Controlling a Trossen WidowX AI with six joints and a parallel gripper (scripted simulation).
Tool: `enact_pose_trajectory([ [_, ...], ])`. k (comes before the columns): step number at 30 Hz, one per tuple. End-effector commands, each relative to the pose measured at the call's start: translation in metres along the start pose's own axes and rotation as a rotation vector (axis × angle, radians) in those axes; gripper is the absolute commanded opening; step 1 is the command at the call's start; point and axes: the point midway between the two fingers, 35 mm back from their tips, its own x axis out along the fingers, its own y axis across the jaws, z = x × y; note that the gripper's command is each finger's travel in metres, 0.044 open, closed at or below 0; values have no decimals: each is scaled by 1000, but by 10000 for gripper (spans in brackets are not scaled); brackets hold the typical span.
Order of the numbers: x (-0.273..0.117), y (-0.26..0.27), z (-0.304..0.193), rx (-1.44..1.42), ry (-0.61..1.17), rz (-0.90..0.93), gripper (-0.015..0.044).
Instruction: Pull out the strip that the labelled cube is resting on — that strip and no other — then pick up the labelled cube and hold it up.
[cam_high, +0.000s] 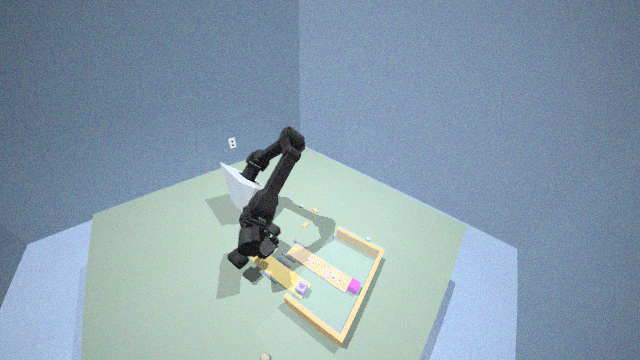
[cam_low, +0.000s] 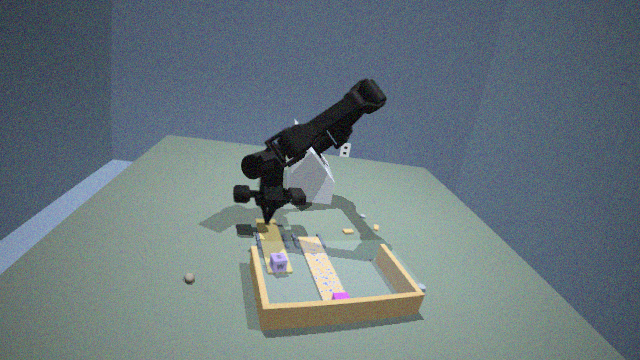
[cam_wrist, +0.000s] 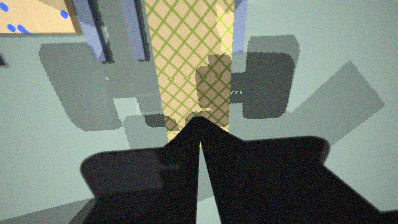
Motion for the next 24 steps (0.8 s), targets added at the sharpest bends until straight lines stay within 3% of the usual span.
enact_pose_trajectory([
  [1, 4, 2, -14, 9, 24, 3, 0],
  [24, 4, 1, -50, 11, 26, 2, 0],
])
